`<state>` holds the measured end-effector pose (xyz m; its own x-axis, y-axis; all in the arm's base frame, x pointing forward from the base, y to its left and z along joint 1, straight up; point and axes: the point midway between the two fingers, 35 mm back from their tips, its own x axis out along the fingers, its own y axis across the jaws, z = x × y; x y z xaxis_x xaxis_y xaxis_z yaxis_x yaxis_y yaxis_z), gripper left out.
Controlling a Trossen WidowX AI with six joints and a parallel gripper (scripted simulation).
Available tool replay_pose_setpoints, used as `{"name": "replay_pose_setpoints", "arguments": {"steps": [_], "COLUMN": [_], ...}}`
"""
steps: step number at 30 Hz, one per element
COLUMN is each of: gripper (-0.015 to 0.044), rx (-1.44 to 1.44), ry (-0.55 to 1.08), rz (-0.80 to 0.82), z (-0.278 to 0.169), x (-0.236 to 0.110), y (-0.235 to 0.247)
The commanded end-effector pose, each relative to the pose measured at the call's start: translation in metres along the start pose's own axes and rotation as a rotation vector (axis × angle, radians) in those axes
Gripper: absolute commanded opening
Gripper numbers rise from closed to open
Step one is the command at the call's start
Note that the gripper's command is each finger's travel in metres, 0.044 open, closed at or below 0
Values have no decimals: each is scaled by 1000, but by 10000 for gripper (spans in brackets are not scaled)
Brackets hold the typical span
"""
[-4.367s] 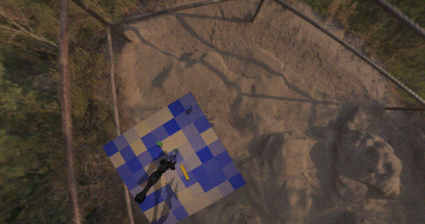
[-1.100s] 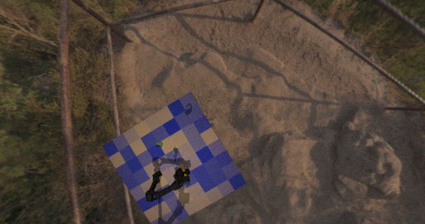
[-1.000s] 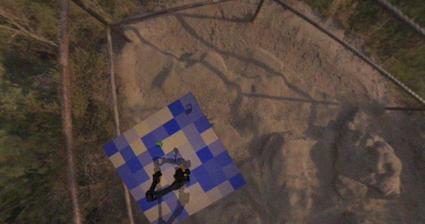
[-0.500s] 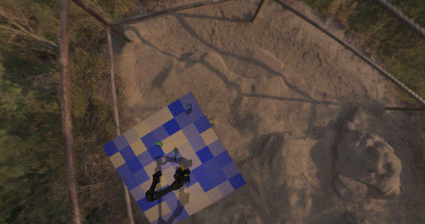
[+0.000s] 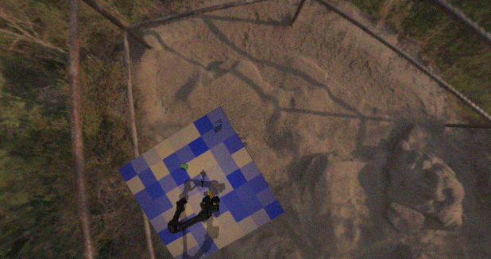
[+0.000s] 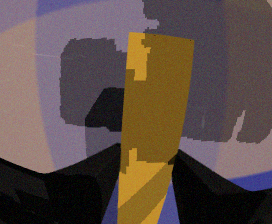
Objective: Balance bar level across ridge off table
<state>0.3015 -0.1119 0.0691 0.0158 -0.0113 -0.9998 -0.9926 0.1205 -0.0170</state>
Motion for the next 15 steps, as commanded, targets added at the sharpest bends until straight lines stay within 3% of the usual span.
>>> {"name": "replay_pose_setpoints", "arguments": {"steps": [1,15], "gripper": [0,0], "rx": [-1,-2], "ry": [1,-1], "rz": [-9,-9], "z": [0,-1], "x": [-14,-50], "y": [-2,-3]}}
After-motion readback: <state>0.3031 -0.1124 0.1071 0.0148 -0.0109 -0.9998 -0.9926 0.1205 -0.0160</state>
